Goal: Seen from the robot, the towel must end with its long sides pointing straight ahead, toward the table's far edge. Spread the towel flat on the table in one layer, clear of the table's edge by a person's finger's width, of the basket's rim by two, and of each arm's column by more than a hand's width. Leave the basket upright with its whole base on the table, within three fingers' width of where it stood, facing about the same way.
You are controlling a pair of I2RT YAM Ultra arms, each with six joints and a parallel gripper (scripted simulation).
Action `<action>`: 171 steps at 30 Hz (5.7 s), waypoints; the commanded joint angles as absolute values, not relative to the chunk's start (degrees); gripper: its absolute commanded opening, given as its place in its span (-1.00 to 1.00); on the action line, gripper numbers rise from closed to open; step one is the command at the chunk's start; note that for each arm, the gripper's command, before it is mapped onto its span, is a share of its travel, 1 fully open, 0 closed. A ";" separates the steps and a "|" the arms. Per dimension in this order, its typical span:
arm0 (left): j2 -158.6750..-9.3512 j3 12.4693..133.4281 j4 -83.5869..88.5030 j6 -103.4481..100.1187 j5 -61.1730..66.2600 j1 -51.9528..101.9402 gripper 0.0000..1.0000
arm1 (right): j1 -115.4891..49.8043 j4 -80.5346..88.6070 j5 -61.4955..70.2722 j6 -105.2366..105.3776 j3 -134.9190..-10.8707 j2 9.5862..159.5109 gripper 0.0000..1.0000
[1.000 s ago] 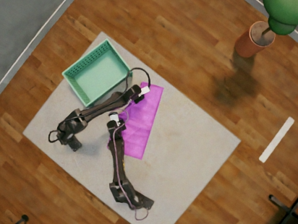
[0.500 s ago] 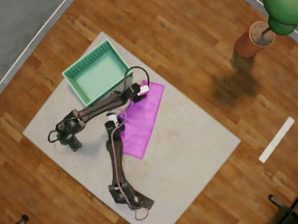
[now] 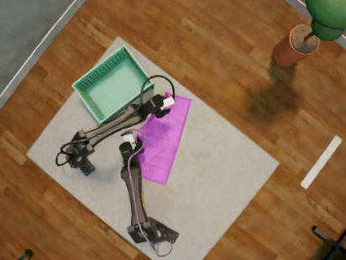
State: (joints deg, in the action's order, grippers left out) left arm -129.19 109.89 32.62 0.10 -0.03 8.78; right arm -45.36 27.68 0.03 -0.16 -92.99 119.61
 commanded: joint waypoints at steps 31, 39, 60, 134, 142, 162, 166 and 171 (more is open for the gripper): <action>-128.29 112.08 30.13 -0.49 -0.20 17.33 0.28 | -39.55 32.72 0.27 -0.03 -80.29 100.00 0.28; -128.29 112.08 30.13 -0.49 -0.20 17.33 0.28 | -39.55 32.72 0.27 -0.03 -80.29 100.00 0.28; -128.29 112.08 30.13 -0.49 -0.20 17.33 0.28 | -39.55 32.72 0.27 -0.03 -80.29 100.00 0.28; -90.01 57.93 48.16 1.12 -4.70 55.43 -0.32 | -23.19 47.40 3.28 10.34 -56.18 86.50 -0.32; -92.18 57.90 47.43 1.01 -4.78 56.29 -0.32 | -24.21 46.65 2.98 11.70 -55.97 89.09 -0.32; -95.82 52.75 37.31 1.40 -4.32 55.83 -0.32 | -23.74 36.45 2.92 11.24 -49.67 93.03 -0.32; -96.15 52.81 37.03 1.10 -4.37 56.35 -0.32 | -23.91 36.14 2.84 11.37 -49.68 93.33 -0.32; -96.40 50.33 36.57 1.12 -4.39 56.33 -0.32 | -25.90 35.42 3.09 13.36 -48.69 94.35 -0.32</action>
State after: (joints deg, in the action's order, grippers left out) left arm -94.91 51.31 38.20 1.72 -4.25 55.88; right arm -25.10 38.09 2.31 12.25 -48.71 92.47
